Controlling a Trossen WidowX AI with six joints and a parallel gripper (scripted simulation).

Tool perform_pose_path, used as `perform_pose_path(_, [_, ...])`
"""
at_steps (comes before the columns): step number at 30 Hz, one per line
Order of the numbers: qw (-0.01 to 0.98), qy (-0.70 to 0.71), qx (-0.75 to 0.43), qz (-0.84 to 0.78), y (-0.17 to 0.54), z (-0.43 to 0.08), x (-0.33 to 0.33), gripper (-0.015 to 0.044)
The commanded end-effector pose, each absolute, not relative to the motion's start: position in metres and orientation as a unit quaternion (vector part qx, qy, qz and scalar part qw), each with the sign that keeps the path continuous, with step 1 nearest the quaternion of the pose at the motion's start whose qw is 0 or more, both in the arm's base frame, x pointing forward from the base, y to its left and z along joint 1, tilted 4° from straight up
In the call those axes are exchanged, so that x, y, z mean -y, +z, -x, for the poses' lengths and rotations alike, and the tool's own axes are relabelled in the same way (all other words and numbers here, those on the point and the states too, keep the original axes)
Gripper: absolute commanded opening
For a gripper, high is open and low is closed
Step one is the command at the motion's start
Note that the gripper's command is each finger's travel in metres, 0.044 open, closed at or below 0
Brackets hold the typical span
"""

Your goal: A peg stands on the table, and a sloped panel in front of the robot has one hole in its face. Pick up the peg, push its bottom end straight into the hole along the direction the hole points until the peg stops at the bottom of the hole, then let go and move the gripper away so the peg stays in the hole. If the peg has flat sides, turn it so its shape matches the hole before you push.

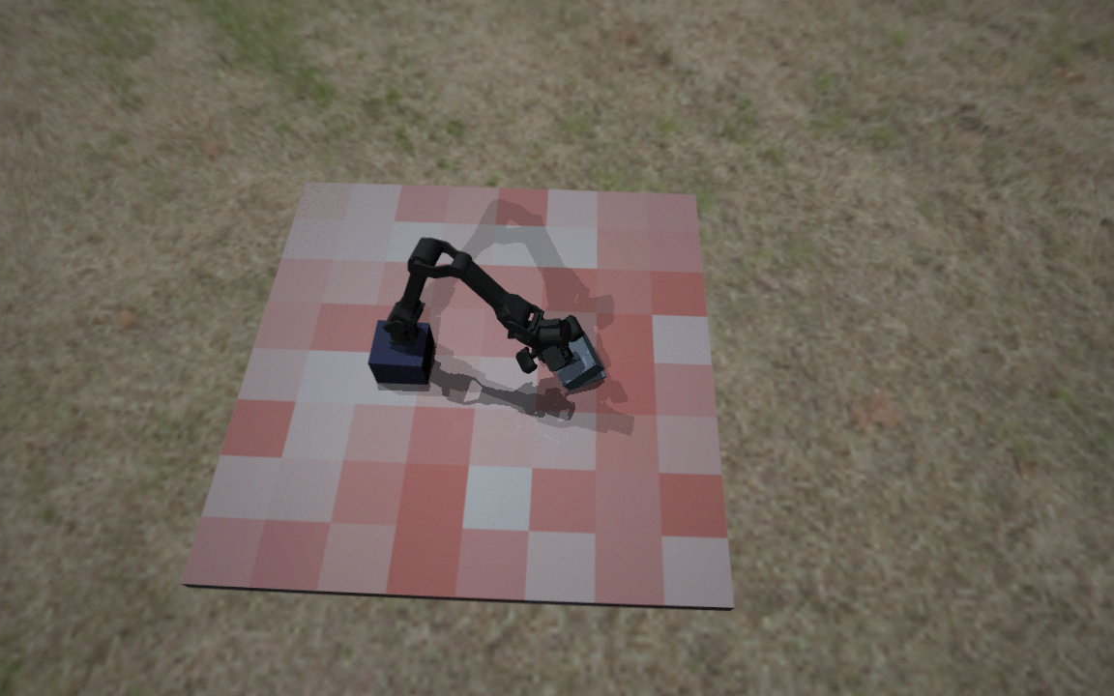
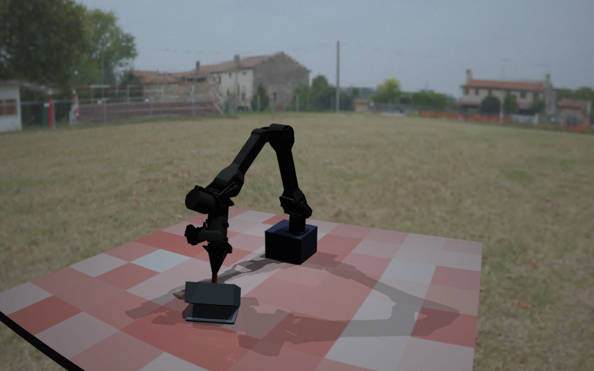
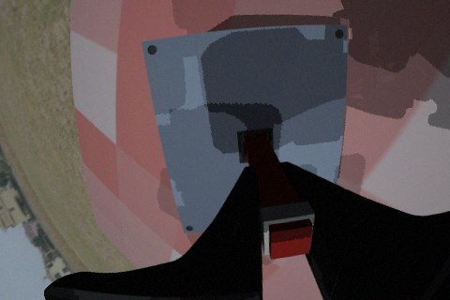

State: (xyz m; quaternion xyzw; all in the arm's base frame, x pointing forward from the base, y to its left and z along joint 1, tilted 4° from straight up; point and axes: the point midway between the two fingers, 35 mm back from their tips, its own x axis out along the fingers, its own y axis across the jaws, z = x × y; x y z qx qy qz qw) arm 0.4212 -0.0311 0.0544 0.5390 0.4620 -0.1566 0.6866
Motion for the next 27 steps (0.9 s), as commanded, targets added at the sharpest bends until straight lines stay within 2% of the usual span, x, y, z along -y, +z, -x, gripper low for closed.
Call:
perform_pose_path(1, [0.687,-0.158,-0.46,-0.541,0.053,-0.424,0.031,0.0])
perform_pose_path(27, [0.687,-0.158,-0.46,-0.541,0.043,-0.43,0.027,0.0])
